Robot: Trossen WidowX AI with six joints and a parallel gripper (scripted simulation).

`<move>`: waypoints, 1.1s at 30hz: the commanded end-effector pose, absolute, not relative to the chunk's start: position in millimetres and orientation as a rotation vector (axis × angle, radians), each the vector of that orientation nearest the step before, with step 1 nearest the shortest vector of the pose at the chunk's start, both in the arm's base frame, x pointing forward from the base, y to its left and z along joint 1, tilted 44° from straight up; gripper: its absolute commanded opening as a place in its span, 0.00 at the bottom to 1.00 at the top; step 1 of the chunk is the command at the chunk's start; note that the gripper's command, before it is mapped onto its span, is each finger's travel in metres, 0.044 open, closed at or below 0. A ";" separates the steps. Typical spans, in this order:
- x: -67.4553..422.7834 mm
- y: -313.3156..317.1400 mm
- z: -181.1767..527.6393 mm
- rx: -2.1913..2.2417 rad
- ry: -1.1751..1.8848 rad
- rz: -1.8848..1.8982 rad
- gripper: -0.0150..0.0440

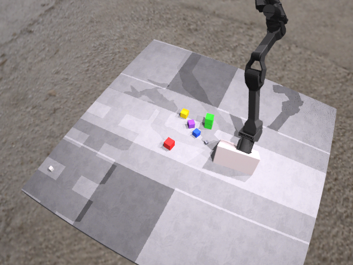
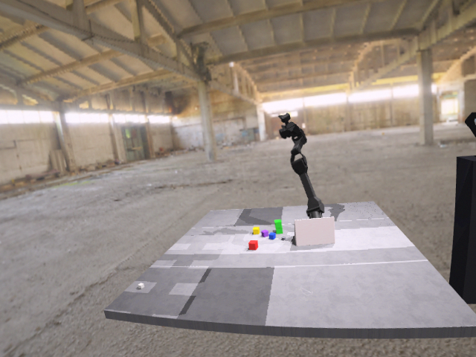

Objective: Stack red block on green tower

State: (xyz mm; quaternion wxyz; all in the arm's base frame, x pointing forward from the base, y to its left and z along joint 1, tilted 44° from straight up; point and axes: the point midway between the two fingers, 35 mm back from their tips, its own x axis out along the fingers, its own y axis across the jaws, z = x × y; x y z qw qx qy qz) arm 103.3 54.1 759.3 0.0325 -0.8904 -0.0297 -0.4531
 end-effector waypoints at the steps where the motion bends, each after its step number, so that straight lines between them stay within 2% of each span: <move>1: 79.9 7.5 767.7 -2.467 -0.191 -1.402 1.00; 7: 65.8 -56.8 769.3 -2.099 -0.311 -1.357 1.00; 14: 75.8 -132.1 756.9 -1.697 -0.398 -1.256 1.00; 25: 127.3 -199.4 721.8 -1.334 -0.418 -1.070 1.00; 33: 194.2 -231.0 681.7 -1.086 -0.388 -0.884 1.00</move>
